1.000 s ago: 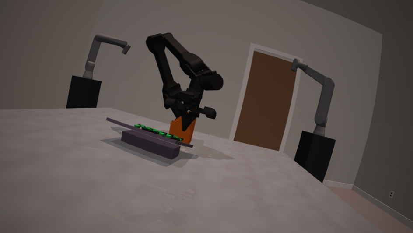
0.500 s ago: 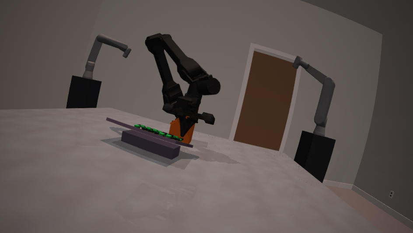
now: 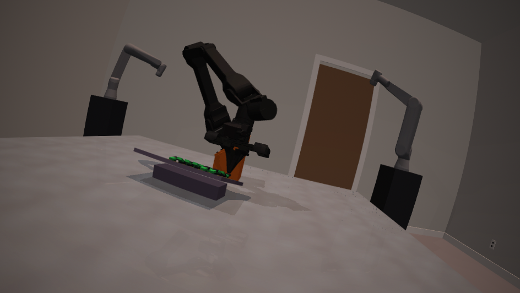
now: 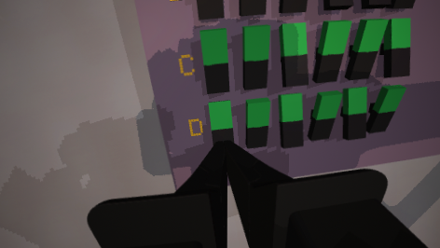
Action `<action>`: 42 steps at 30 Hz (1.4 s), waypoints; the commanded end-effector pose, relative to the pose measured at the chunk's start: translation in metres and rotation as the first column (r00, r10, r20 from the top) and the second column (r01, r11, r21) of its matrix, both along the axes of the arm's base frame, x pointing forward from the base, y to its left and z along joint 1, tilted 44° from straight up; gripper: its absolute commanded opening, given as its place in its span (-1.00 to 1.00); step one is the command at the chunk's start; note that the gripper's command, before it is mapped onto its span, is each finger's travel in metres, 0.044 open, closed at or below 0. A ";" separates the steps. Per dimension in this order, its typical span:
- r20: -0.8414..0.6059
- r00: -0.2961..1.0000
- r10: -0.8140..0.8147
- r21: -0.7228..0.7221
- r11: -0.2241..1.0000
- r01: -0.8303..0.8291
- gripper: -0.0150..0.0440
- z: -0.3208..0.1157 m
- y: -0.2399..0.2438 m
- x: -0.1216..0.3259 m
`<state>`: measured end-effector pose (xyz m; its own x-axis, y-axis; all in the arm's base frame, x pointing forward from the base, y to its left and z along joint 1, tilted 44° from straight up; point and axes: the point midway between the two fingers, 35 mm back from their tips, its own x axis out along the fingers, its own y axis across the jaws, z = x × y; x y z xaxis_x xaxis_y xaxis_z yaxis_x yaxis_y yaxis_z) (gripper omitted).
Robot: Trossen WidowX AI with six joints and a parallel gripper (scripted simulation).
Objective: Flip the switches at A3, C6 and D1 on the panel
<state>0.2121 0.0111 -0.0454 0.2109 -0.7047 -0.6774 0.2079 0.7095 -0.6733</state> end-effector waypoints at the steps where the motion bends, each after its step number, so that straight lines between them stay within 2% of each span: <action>1: -0.003 1.000 0.005 -0.004 1.000 -0.005 -0.49 0.000 0.000 0.000; 42: -0.003 1.000 0.005 -0.004 1.000 -0.005 -0.49 -0.003 -0.004 0.001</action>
<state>0.2130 0.0076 -0.0487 0.2110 -0.7048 -0.6773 0.2078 0.7094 -0.6734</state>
